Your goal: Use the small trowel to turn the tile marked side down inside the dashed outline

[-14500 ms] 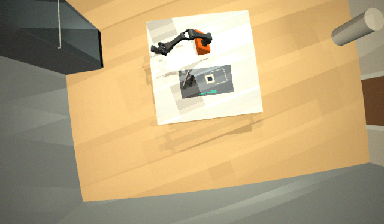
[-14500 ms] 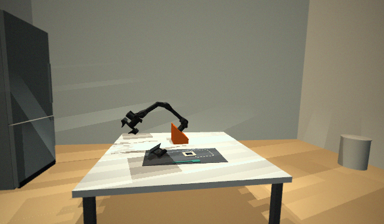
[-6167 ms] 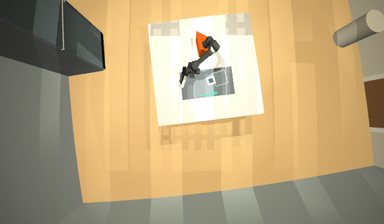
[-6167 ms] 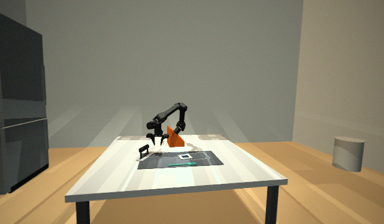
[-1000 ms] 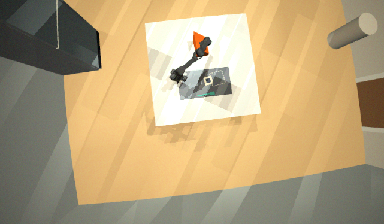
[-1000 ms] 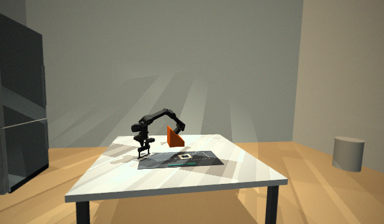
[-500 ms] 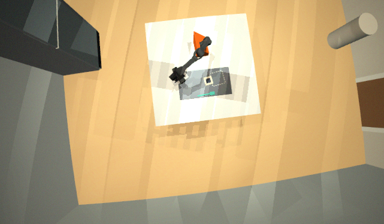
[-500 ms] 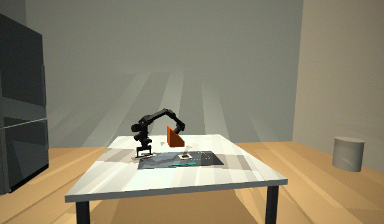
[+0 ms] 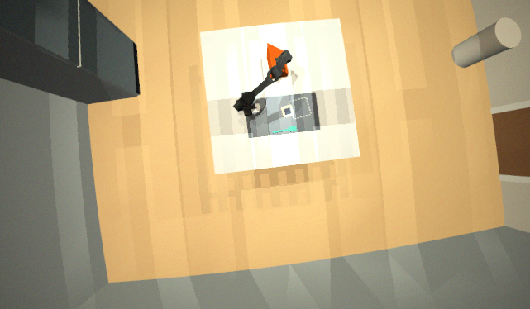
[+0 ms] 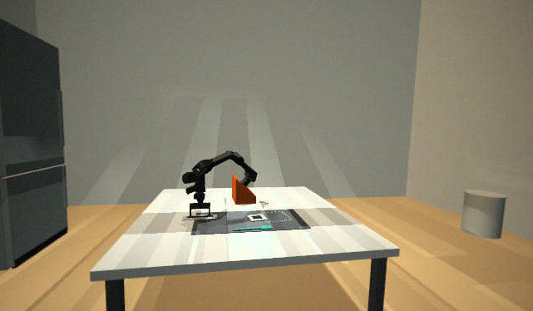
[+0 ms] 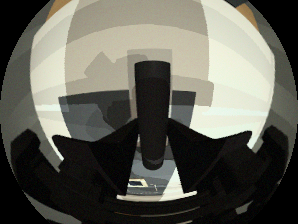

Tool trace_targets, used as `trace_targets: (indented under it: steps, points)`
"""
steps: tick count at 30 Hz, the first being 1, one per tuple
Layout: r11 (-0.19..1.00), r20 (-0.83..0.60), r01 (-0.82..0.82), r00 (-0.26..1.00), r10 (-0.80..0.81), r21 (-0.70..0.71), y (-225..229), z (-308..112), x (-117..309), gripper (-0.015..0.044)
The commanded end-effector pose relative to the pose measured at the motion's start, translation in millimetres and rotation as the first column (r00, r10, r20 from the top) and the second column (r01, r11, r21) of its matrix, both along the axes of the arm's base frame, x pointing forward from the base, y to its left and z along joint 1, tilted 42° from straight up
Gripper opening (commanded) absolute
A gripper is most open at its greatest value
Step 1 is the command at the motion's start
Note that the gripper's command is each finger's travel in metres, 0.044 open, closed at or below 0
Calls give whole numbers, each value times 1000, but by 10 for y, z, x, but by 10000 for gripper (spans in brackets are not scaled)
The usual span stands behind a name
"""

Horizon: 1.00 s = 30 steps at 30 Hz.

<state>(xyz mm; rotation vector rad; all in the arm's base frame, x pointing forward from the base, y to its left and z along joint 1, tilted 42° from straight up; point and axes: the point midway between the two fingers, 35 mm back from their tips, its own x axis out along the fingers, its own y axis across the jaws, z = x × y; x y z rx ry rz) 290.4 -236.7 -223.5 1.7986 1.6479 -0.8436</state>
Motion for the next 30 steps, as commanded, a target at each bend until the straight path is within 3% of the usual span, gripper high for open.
trace_targets:
  steps: [1,6,12,30]
  points:
    - [998,-53,69,996,-69,8,11,2,10,130]
    - [998,-53,69,996,-69,8,11,2,10,130]
    - [998,-53,69,996,-69,8,11,2,10,270]
    - [998,-53,69,996,-69,8,11,2,10,270]
